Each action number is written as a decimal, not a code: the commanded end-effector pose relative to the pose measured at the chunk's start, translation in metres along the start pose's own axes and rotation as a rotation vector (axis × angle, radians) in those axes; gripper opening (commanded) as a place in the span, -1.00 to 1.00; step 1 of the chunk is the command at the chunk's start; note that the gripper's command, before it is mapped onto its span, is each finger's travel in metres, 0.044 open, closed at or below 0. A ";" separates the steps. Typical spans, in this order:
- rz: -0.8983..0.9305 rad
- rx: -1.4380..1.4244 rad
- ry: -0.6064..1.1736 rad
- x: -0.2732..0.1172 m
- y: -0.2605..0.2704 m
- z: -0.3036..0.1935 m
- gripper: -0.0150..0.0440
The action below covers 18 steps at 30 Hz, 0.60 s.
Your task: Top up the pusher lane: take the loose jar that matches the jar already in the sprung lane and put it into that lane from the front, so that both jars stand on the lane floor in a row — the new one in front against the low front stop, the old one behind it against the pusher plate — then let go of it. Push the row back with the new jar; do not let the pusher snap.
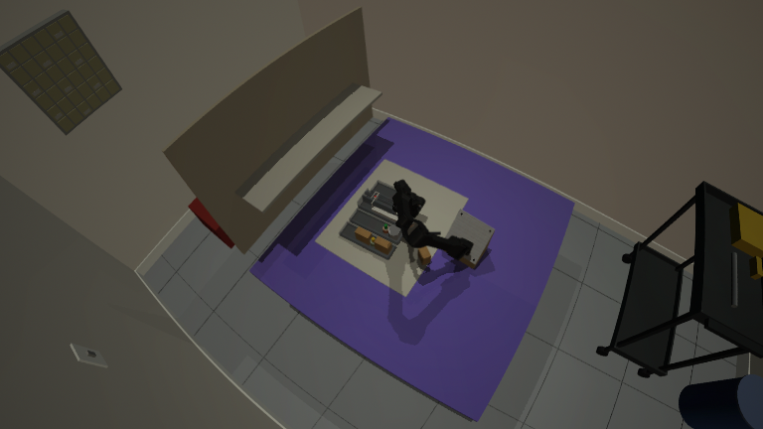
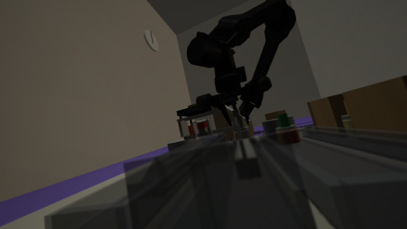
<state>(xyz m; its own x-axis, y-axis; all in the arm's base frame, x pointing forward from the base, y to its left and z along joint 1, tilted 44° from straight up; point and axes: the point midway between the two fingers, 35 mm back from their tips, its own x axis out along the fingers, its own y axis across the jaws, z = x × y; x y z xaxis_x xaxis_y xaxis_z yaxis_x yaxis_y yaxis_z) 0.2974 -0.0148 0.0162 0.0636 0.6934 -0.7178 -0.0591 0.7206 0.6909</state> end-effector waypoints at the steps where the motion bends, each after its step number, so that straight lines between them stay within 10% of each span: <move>1: -0.002 -0.009 -0.018 -0.003 0.000 0.008 -0.49; 18: -0.002 -0.010 -0.018 -0.003 0.000 0.014 -0.49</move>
<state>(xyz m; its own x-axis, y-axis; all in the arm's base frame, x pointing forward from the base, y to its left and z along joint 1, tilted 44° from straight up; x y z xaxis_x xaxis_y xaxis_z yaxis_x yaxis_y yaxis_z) 0.3035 -0.0151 0.0168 0.0617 0.6926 -0.7187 -0.0587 0.7214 0.6901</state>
